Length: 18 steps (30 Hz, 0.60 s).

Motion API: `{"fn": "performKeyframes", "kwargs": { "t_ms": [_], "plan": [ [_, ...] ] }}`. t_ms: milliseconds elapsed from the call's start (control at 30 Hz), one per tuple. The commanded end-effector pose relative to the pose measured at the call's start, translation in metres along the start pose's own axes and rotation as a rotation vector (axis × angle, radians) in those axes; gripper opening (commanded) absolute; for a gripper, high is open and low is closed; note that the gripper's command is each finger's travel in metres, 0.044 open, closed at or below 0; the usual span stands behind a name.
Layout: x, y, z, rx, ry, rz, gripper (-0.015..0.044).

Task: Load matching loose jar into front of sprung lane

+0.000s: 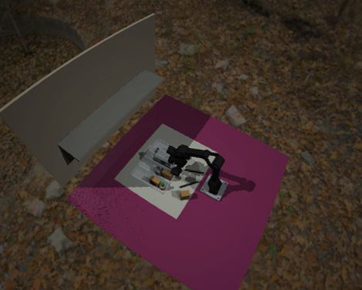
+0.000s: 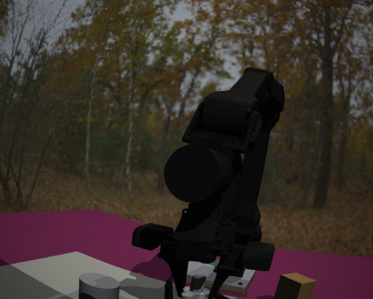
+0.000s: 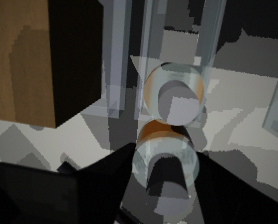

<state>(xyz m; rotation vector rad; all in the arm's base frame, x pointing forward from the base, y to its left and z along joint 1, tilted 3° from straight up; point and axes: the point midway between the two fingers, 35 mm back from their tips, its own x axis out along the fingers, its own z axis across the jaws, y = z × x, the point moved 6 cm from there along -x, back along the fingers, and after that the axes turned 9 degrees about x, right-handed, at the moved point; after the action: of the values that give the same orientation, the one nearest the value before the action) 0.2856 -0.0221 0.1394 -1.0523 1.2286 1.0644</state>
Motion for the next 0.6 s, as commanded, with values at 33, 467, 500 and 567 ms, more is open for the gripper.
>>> {"fn": "performKeyframes", "kwargs": {
  "t_ms": [33,467,500,567],
  "plan": [
    [-0.0018,-0.0076,0.0008,0.003,0.000,-0.026,0.0000],
    [-0.0020,-0.0123,0.0015,0.003,0.000,-0.026,0.0000],
    [-0.0020,-0.0127,0.0016,0.003,0.000,-0.026,0.0000],
    [-0.0020,-0.0134,0.0017,0.003,0.000,-0.026,0.0000]
  ]
}}
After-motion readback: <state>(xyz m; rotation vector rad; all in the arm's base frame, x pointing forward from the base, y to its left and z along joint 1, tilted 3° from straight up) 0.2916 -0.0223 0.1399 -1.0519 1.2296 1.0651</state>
